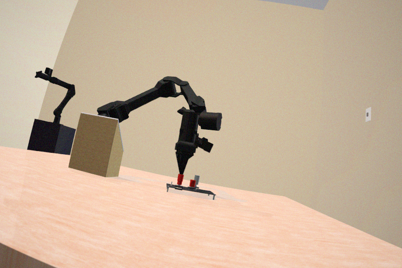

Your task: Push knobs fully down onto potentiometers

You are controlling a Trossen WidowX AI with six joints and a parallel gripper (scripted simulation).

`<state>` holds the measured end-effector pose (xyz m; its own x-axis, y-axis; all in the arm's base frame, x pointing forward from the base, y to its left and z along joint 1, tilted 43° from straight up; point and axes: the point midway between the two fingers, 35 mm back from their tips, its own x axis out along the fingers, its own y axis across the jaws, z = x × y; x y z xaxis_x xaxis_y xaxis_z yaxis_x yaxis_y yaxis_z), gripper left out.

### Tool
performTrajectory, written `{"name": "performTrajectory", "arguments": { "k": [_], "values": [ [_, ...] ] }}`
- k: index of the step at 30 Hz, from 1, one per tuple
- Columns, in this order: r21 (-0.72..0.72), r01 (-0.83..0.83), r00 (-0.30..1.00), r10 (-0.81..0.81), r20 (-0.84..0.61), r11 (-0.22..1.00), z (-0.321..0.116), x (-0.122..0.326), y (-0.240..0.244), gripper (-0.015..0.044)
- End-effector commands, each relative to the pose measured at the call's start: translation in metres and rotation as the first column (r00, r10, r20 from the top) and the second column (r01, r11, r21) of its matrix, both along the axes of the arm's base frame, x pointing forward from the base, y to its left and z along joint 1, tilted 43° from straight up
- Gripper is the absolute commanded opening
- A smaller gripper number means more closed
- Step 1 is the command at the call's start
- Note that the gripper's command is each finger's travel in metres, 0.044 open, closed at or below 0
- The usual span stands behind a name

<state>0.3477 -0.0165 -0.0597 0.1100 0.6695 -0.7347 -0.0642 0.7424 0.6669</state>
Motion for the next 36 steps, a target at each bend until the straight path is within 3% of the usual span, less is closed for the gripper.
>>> {"name": "performTrajectory", "arguments": {
  "k": [1, 18, 26, 31, 34, 36],
  "values": [
    [-0.001, -0.029, 1.000, 0.029, 0.005, 1.000, -0.003, 0.002, 0.005, 0.0000],
    [-0.002, -0.029, 1.000, 0.029, 0.005, 1.000, 0.016, -0.001, -0.013, 0.0000],
    [0.006, -0.021, 1.000, 0.021, -0.003, 1.000, 0.012, -0.001, -0.010, 0.0210],
    [-0.032, 0.070, 0.996, -0.068, 0.061, 0.997, 0.025, 0.018, -0.037, 0.0079],
    [-0.019, 0.127, 0.992, -0.127, 0.003, 0.992, 0.027, 0.019, -0.035, 0.0000],
    [-0.012, 0.173, 0.984, -0.173, -0.044, 0.985, 0.029, 0.021, -0.034, 0.0000]
  ]
}}
